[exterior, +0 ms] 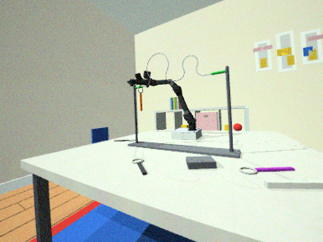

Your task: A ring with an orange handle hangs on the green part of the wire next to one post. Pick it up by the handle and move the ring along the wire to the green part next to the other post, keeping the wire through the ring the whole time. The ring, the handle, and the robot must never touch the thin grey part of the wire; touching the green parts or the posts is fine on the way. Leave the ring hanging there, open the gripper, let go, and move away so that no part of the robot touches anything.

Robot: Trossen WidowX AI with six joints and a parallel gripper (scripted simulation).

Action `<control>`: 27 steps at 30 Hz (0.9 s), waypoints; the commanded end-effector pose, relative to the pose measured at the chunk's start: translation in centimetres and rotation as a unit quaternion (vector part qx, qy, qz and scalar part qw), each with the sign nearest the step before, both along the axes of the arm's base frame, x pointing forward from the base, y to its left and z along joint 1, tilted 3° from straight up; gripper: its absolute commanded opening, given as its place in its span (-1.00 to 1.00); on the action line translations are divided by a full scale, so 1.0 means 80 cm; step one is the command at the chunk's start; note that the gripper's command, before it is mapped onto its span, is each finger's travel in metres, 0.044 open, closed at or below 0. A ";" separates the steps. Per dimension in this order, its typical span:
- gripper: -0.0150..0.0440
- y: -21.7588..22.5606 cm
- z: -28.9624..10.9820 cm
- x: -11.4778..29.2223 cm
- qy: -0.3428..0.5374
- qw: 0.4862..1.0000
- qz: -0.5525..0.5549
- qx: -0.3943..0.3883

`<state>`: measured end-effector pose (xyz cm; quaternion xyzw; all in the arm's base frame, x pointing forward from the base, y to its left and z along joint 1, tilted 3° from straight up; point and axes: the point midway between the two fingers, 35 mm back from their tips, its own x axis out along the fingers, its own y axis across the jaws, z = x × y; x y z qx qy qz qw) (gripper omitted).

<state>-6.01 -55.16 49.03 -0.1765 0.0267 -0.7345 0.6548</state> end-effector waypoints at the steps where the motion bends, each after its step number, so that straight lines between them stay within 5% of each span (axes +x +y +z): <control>1: 0.78 0.000 -0.001 0.001 0.000 1.000 0.002 0.000; 9: 0.06 -0.011 -0.062 0.051 -0.010 0.995 0.101 0.006; 27: 0.05 0.044 -0.221 0.172 -0.034 0.940 0.336 0.042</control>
